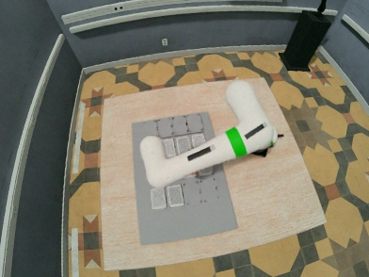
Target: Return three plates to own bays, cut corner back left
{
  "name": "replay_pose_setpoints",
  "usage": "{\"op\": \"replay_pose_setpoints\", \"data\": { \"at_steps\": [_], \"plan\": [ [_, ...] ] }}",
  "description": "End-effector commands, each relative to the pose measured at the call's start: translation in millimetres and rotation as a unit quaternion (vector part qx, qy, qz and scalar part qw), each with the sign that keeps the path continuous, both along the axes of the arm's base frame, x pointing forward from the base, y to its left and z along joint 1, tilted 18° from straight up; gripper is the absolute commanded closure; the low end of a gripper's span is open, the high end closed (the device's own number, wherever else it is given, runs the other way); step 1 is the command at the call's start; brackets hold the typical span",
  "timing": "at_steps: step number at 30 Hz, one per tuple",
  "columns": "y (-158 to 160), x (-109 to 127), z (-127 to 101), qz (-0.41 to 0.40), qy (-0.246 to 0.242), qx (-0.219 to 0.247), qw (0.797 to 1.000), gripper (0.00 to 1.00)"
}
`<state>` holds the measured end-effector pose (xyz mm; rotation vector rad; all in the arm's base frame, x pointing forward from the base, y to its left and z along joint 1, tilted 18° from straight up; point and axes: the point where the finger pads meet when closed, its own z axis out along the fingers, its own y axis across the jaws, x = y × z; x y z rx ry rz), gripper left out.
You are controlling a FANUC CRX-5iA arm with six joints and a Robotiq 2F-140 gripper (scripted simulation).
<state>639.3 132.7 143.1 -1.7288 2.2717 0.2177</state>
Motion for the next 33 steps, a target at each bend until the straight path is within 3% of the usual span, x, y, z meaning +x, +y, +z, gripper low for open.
{"op": "replay_pose_setpoints", "data": {
  "at_steps": [1, 33],
  "plan": [
    [-16.5, 9.4, -2.2, 0.0, -0.001, 0.0, 1.0, 0.3],
    [-113.6, 60.7, -24.3, 0.0, -0.001, 0.0, 1.0, 0.3]
  ]
}}
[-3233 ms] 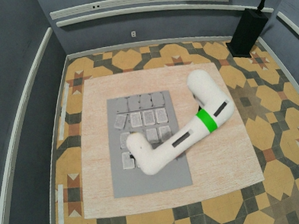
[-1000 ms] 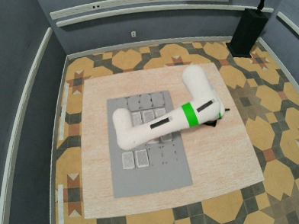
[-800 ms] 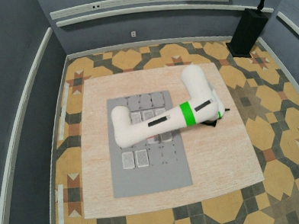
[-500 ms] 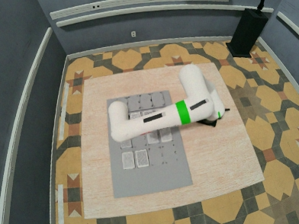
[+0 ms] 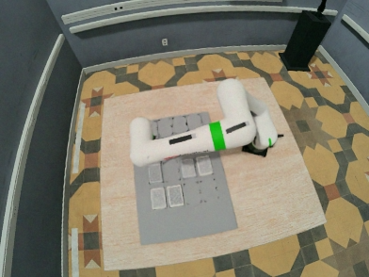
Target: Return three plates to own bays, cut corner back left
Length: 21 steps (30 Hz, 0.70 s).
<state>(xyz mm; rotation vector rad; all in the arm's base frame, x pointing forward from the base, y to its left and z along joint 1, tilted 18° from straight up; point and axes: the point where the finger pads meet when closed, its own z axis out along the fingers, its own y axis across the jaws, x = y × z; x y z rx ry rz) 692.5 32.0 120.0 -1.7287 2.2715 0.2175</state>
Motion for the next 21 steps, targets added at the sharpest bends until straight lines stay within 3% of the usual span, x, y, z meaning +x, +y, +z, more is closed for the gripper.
{"op": "replay_pose_setpoints", "data": {
  "at_steps": [1, 21],
  "plan": [
    [-16.4, 9.3, -2.0, 0.0, -0.001, 0.0, 1.0, 0.3],
    [-72.0, 38.7, -14.6, 0.0, -0.001, 0.0, 1.0, 0.3]
  ]
}}
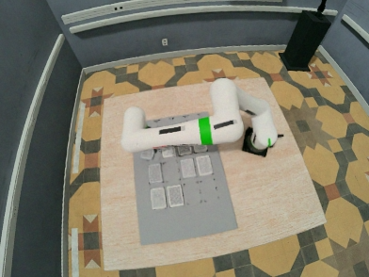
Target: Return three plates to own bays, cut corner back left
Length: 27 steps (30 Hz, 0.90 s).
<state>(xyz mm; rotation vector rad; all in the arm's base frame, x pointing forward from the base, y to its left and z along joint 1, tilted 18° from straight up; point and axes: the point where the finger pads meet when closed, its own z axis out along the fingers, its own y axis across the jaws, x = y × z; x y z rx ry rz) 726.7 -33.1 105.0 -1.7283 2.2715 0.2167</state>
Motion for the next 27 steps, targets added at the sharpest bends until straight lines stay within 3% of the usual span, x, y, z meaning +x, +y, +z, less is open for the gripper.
{"op": "replay_pose_setpoints", "data": {
  "at_steps": [1, 27],
  "plan": [
    [-10.4, 6.2, -0.4, 0.0, -0.001, 0.0, 1.0, 0.3],
    [-9.9, 11.1, -18.1, 0.0, -0.001, 0.0, 1.0, 0.3]
  ]
}}
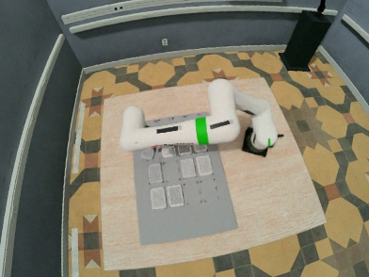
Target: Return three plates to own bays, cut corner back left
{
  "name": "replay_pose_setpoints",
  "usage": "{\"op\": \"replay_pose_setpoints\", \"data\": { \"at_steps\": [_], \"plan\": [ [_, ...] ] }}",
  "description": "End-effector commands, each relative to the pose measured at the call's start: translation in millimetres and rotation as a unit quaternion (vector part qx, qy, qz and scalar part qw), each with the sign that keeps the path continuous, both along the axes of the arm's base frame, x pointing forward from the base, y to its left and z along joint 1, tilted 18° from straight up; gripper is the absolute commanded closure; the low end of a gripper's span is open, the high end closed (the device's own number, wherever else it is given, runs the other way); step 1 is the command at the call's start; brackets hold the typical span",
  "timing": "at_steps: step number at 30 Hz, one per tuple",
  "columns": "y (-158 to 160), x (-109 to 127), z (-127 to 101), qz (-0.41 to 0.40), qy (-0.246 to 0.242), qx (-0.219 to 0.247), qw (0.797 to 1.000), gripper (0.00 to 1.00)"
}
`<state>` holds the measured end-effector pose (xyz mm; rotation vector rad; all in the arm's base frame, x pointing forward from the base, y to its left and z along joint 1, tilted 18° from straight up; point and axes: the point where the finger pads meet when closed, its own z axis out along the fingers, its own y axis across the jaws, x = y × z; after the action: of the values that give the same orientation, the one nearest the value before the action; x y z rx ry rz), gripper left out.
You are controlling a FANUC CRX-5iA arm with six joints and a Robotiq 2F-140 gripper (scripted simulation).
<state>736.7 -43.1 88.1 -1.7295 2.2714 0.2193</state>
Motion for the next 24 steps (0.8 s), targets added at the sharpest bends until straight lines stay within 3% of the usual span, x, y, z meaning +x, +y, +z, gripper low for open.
{"op": "replay_pose_setpoints", "data": {
  "at_steps": [1, 24],
  "plan": [
    [0.1, 1.0, -1.3, 0.0, -0.001, 0.0, 1.0, 0.3],
    [1.3, 1.5, -5.1, 0.0, -0.001, 0.0, 1.0, 0.3]
  ]
}}
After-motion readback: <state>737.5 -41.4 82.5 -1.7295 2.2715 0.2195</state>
